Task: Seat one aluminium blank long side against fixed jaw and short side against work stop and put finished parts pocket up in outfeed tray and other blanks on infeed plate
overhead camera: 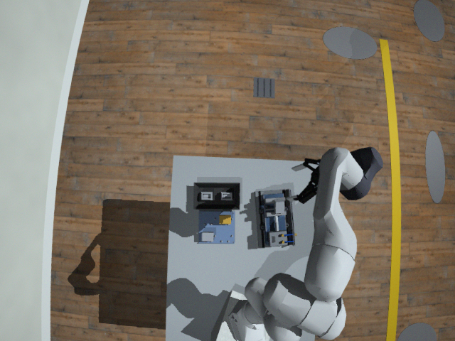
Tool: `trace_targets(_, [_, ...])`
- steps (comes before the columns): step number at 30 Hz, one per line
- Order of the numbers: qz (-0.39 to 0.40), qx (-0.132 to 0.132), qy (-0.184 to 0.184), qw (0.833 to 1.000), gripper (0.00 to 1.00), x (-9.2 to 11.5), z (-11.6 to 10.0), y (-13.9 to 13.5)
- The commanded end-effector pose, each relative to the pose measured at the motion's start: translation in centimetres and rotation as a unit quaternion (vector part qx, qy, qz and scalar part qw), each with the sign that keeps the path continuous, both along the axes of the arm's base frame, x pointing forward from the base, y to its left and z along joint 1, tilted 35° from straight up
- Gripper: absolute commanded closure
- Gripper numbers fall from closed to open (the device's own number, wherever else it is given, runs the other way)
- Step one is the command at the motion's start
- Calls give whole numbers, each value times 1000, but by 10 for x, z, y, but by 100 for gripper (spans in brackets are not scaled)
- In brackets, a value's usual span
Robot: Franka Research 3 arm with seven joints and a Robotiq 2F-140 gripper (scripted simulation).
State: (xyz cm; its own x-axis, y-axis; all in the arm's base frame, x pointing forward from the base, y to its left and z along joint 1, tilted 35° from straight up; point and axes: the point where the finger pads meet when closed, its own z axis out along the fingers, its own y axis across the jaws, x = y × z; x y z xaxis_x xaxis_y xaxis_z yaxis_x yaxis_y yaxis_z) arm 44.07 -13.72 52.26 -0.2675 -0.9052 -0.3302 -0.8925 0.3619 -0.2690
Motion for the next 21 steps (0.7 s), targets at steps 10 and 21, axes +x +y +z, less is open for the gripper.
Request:
trace_targets(10, [45,-32,-11,998,0,10,-5,139])
trace_targets(21, [96,-86,-13,992,0,-15,-43,265])
